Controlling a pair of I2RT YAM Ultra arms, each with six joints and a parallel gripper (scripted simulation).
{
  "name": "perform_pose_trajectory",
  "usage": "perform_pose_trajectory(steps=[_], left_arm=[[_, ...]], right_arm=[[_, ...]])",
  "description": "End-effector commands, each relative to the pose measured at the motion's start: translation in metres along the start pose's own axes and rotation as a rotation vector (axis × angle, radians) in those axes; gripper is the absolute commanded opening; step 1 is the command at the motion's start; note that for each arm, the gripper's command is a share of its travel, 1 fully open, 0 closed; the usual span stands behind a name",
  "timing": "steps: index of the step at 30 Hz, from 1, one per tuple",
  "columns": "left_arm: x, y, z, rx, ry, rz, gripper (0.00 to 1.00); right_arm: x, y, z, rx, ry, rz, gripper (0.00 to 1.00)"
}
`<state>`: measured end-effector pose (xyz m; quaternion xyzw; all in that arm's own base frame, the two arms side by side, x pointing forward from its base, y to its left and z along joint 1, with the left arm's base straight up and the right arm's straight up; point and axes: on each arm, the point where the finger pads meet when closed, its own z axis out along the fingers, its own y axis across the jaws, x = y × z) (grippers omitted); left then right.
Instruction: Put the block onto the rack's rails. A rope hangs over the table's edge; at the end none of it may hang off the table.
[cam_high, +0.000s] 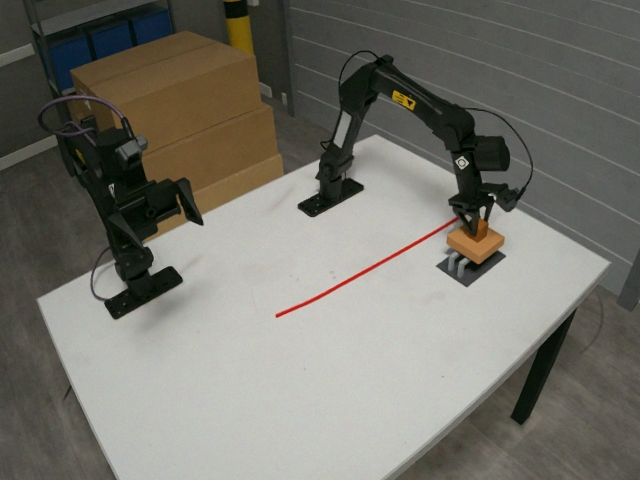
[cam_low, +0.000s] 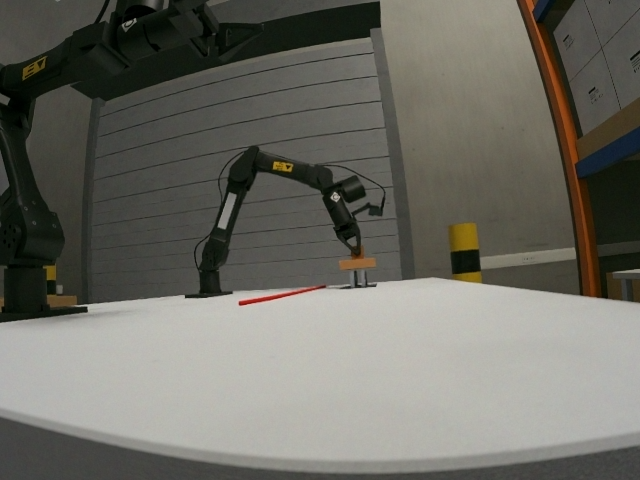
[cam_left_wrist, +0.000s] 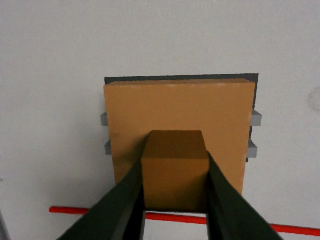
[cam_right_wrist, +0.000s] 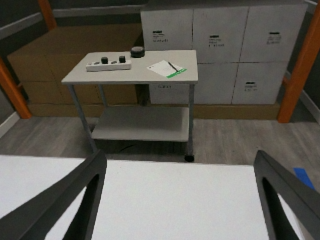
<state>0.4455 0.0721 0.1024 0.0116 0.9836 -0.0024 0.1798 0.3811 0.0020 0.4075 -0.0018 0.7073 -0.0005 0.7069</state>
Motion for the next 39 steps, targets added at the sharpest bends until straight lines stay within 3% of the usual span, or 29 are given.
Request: perform_pose_trajectory(steps=[1,4,10,14,25,26,28,39], left_arm=[[-0.021,-0.001,-0.011,-0.006,-0.072,0.005,0.00],[-0.027,-0.005,-0.023,-0.011,-0.104,0.014,0.00],[-0.011,-0.002,-0.008,-0.006,-0.065,0.006,0.00],[-0.024,0.001,-0.018,-0.017,-0.102,0.005,0.00],[-0.009,0.001,0.002,-0.008,-0.055,0.000,0.00],[-0.015,-0.004,-0.004,-0.003,-0.075,0.007,0.68],[-0.026,-0.002,-0.018,-0.011,-0.113,0.004,0.68],[-0.019,-0.003,-0.013,-0.006,-0.087,0.003,0.68]], right_arm=[[-0.008,0.002,-0.007,-0.010,-0.019,-0.010,1.00],[-0.008,0.002,-0.007,-0.010,-0.019,-0.010,1.00],[-0.008,0.002,-0.007,-0.010,-0.019,-0.010,1.00],[-0.008,0.002,-0.007,-0.010,-0.019,-0.010,1.00],[-0.008,0.002,-0.007,-0.010,-0.019,-0.010,1.00],[-0.008,0.002,-0.007,-0.010,-0.019,-0.010,1.00],[-0.008,0.002,-0.007,-0.010,-0.019,-0.010,1.00],[-0.008,0.002,-0.007,-0.010,-0.019,-0.010,1.00]])
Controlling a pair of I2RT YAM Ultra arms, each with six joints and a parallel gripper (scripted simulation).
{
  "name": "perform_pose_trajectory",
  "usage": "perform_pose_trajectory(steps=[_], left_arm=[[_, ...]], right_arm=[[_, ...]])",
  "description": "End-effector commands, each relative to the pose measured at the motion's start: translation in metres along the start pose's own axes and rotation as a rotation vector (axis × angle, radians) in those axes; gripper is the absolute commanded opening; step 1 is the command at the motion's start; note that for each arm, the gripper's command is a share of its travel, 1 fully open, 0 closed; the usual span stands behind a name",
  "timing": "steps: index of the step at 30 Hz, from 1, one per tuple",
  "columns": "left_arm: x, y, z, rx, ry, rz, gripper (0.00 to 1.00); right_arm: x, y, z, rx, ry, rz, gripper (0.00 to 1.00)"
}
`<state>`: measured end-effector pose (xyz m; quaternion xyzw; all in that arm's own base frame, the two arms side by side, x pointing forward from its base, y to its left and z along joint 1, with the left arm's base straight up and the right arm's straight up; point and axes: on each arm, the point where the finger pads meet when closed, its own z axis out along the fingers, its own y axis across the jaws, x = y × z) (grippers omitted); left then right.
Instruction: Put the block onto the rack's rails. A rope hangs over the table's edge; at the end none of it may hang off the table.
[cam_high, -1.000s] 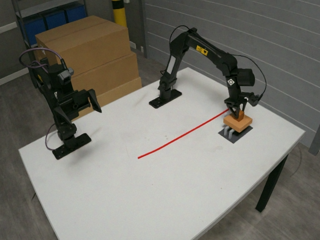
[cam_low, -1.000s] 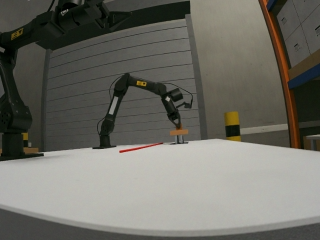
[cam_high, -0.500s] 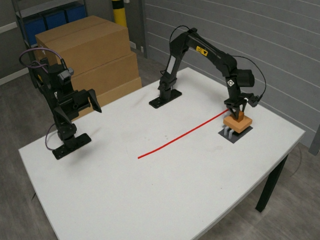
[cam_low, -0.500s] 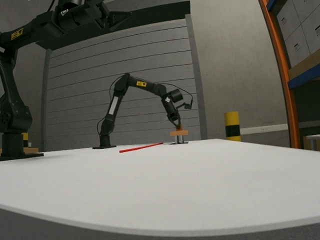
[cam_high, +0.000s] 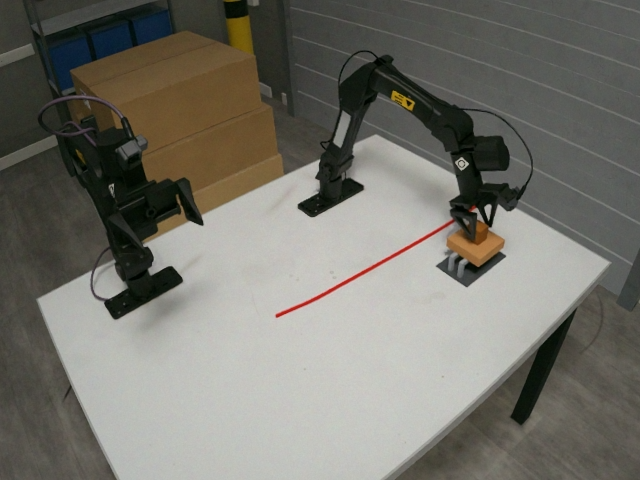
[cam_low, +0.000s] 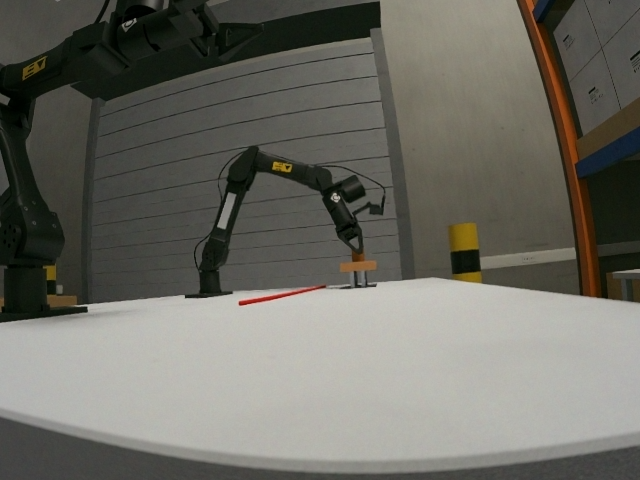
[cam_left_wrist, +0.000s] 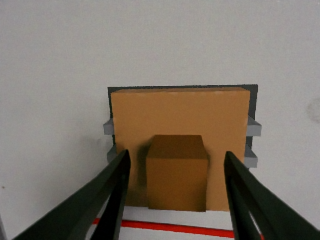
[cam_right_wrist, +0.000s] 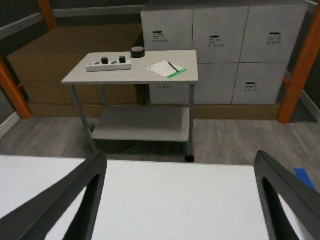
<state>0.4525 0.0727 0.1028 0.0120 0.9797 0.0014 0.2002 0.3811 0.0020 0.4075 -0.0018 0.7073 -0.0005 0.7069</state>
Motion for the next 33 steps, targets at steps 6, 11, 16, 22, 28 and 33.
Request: perform_pose_trajectory(steps=[6,11,16,22,28,33], left_arm=[[-0.013,0.004,-0.024,-0.005,-0.048,0.001,0.68],[-0.011,-0.002,-0.026,0.001,-0.041,0.008,0.68],[-0.015,0.000,-0.030,-0.004,-0.058,0.008,0.68],[-0.005,0.003,-0.056,0.000,-0.023,0.001,0.68],[-0.010,0.004,-0.080,-0.005,-0.047,0.002,0.68],[-0.005,0.000,-0.074,0.001,-0.033,0.007,0.68]], right_arm=[[-0.008,0.002,-0.007,-0.010,-0.019,-0.010,1.00],[-0.008,0.002,-0.007,-0.010,-0.019,-0.010,1.00],[-0.008,0.002,-0.007,-0.010,-0.019,-0.010,1.00],[-0.008,0.002,-0.007,-0.010,-0.019,-0.010,1.00],[-0.008,0.002,-0.007,-0.010,-0.019,-0.010,1.00],[-0.008,0.002,-0.007,-0.010,-0.019,-0.010,1.00]])
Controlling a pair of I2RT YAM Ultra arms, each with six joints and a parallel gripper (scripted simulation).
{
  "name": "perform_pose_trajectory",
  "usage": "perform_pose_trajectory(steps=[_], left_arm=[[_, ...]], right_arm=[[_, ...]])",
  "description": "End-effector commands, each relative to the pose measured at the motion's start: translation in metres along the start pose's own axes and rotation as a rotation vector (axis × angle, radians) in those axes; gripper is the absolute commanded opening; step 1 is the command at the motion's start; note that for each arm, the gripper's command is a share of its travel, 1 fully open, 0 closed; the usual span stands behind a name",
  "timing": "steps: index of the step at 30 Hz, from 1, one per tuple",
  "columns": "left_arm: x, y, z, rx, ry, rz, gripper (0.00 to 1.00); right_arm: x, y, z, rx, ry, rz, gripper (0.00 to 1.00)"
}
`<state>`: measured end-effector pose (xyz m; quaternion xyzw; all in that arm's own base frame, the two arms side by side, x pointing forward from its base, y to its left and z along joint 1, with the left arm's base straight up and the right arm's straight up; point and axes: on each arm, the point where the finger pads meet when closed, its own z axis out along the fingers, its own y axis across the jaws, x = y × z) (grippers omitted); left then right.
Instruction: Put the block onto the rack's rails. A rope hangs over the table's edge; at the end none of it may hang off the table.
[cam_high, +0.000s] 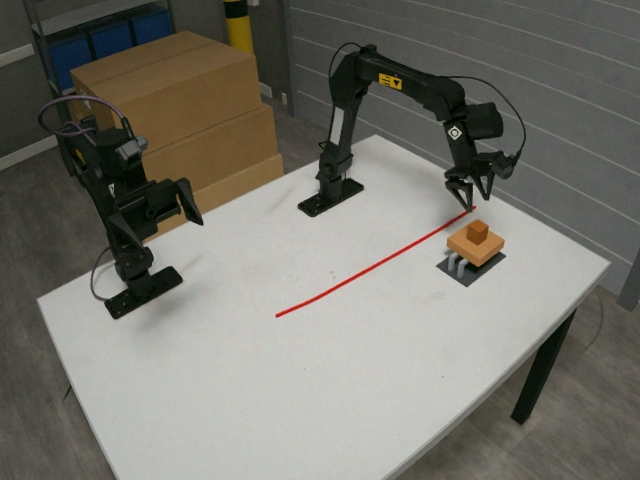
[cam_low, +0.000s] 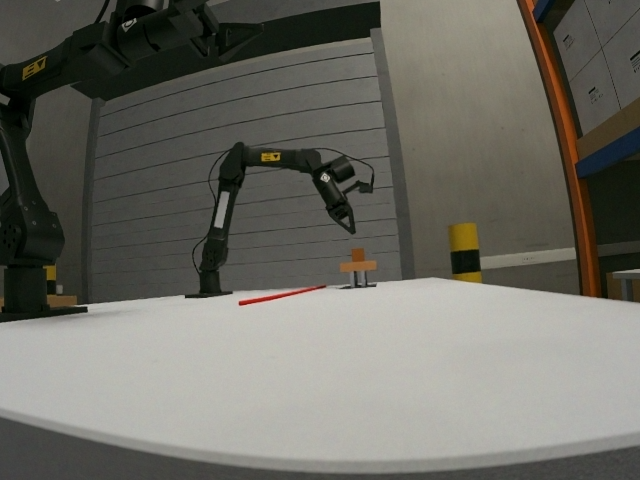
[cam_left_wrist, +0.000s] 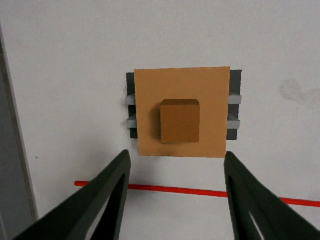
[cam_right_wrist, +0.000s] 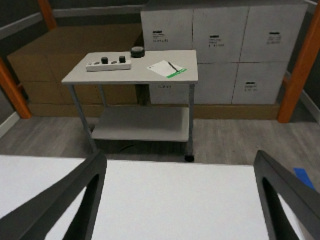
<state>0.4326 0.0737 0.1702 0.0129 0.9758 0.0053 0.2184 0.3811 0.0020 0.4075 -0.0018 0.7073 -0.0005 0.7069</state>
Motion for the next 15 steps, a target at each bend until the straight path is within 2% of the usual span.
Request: perform_pose_trajectory(steps=[1,2,4,8,15], left_arm=[[0.008,-0.002,0.003,0.014,0.025,0.001,0.68],[0.012,-0.003,0.009,0.019,0.045,-0.001,0.68],[0.005,-0.002,0.004,0.014,0.025,0.001,0.68],[-0.009,-0.001,-0.019,0.001,-0.041,0.007,0.68],[-0.006,-0.001,-0.009,0.006,-0.018,0.006,0.68]], right_arm=[[-0.008,0.002,-0.007,-0.010,-0.019,-0.010,1.00],[-0.008,0.002,-0.007,-0.010,-0.019,-0.010,1.00],[-0.008,0.002,-0.007,-0.010,-0.019,-0.010,1.00],[-0.008,0.002,-0.007,-0.010,-0.019,-0.010,1.00],[-0.008,0.002,-0.007,-0.010,-0.019,-0.010,1.00]])
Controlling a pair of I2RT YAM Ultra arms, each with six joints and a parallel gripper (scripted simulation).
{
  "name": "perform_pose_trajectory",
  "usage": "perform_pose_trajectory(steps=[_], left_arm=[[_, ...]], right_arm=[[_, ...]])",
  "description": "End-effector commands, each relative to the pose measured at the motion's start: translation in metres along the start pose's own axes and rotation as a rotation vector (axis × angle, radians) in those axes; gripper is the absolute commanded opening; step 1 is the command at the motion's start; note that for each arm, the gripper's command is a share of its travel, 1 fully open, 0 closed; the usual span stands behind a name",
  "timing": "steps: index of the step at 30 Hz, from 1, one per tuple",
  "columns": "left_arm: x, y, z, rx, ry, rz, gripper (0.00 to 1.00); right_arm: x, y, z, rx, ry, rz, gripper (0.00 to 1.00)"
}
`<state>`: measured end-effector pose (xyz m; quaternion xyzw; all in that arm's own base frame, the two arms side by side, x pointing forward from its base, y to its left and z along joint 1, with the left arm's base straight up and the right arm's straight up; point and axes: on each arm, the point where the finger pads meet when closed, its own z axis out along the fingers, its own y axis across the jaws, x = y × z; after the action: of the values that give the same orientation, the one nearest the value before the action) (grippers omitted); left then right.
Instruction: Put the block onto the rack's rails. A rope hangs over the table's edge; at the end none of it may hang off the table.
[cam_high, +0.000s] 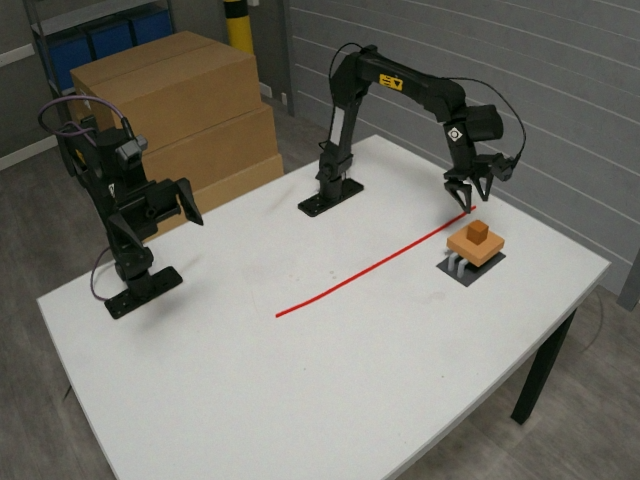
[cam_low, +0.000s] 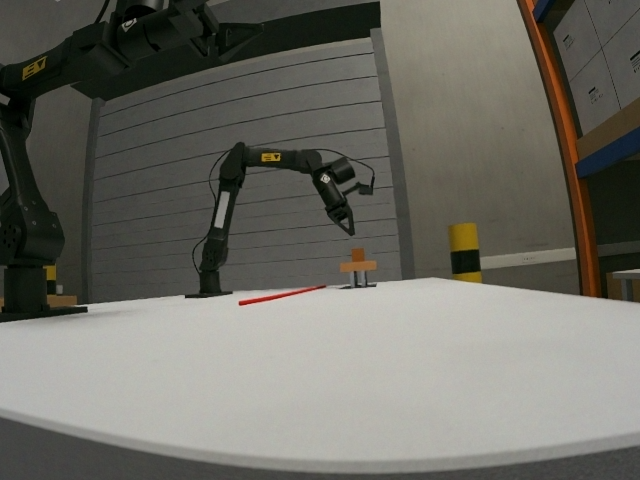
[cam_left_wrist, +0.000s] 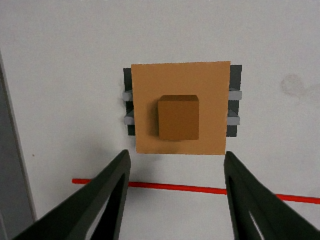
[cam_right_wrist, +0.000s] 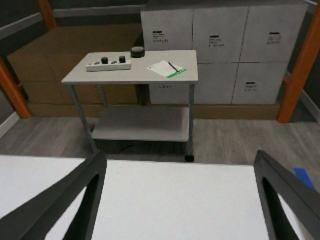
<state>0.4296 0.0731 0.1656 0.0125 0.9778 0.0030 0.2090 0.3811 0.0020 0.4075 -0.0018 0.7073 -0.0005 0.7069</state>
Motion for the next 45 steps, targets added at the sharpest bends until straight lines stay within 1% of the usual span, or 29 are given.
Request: perform_pose_trajectory(steps=[1,2,4,5,9,13,15,16,18,21,23,26,27,30,32,33,34,35,38,41,43,45], left_arm=[[-0.012,-0.005,-0.013,0.004,-0.047,0.007,0.68],[-0.019,-0.006,-0.023,-0.007,-0.097,0.009,0.68],[-0.021,-0.006,-0.023,-0.021,-0.129,0.004,0.68],[-0.027,-0.008,-0.028,-0.028,-0.167,0.004,0.68],[-0.047,-0.013,-0.049,-0.053,-0.317,-0.001,0.68],[-0.059,-0.022,-0.074,-0.066,-0.450,-0.004,0.68],[-0.059,-0.022,-0.074,-0.066,-0.450,-0.004,0.68],[-0.061,-0.024,-0.081,-0.069,-0.483,-0.005,0.68],[-0.065,-0.029,-0.095,-0.070,-0.547,-0.006,0.68],[-0.070,-0.035,-0.116,-0.071,-0.640,-0.006,0.68],[-0.072,-0.040,-0.131,-0.068,-0.706,-0.007,0.68],[-0.075,-0.047,-0.154,-0.062,-0.801,-0.011,0.68],[-0.075,-0.049,-0.161,-0.060,-0.831,-0.013,0.68],[-0.074,-0.055,-0.184,-0.051,-0.923,-0.018,0.68],[-0.074,-0.055,-0.184,-0.051,-0.923,-0.018,0.68],[-0.074,-0.057,-0.191,-0.049,-0.954,-0.021,0.68],[-0.073,-0.059,-0.198,-0.045,-0.983,-0.023,0.68],[-0.072,-0.061,-0.206,-0.041,-1.012,-0.026,0.68],[-0.068,-0.065,-0.227,-0.032,-1.097,-0.032,0.68],[-0.063,-0.070,-0.247,-0.017,-1.178,-0.040,0.68],[-0.059,-0.073,-0.254,-0.005,-1.209,-0.042,0.68],[-0.056,-0.075,-0.254,-0.001,-1.212,-0.040,0.68]], right_arm=[[-0.007,0.001,-0.007,-0.010,-0.018,-0.009,1.00],[-0.007,0.001,-0.007,-0.009,-0.017,-0.008,1.00],[-0.006,0.000,-0.006,-0.008,-0.015,-0.006,1.00],[-0.006,0.000,-0.006,-0.007,-0.014,-0.004,1.00],[-0.004,-0.003,-0.005,0.000,-0.009,0.003,1.00],[0.001,0.001,-0.003,-0.010,0.002,0.011,1.00],[0.001,0.001,-0.003,-0.010,0.002,0.011,1.00],[-0.003,0.000,-0.002,-0.002,-0.007,0.005,1.00],[0.004,-0.004,-0.001,0.001,0.010,0.012,1.00],[0.007,-0.001,0.001,-0.001,0.014,0.012,1.00],[-0.002,-0.004,0.000,0.012,-0.005,0.013,1.00],[-0.017,-0.003,0.000,0.006,-0.037,0.013,1.00],[-0.012,-0.004,0.003,0.008,-0.020,0.014,1.00],[-0.025,-0.006,-0.006,0.010,-0.058,0.013,1.00],[-0.025,-0.006,-0.006,0.010,-0.058,0.013,1.00],[-0.024,-0.003,-0.007,0.005,-0.061,0.007,1.00],[-0.033,0.002,-0.011,-0.010,-0.083,0.014,1.00],[-0.034,0.005,-0.012,-0.021,-0.087,0.014,1.00],[-0.023,0.005,-0.005,-0.019,-0.052,0.010,1.00],[-0.024,0.007,-0.005,-0.026,-0.055,0.012,1.00],[-0.025,0.003,-0.005,-0.013,-0.057,0.012,1.00],[-0.024,0.003,-0.004,-0.011,-0.056,0.013,1.00]])
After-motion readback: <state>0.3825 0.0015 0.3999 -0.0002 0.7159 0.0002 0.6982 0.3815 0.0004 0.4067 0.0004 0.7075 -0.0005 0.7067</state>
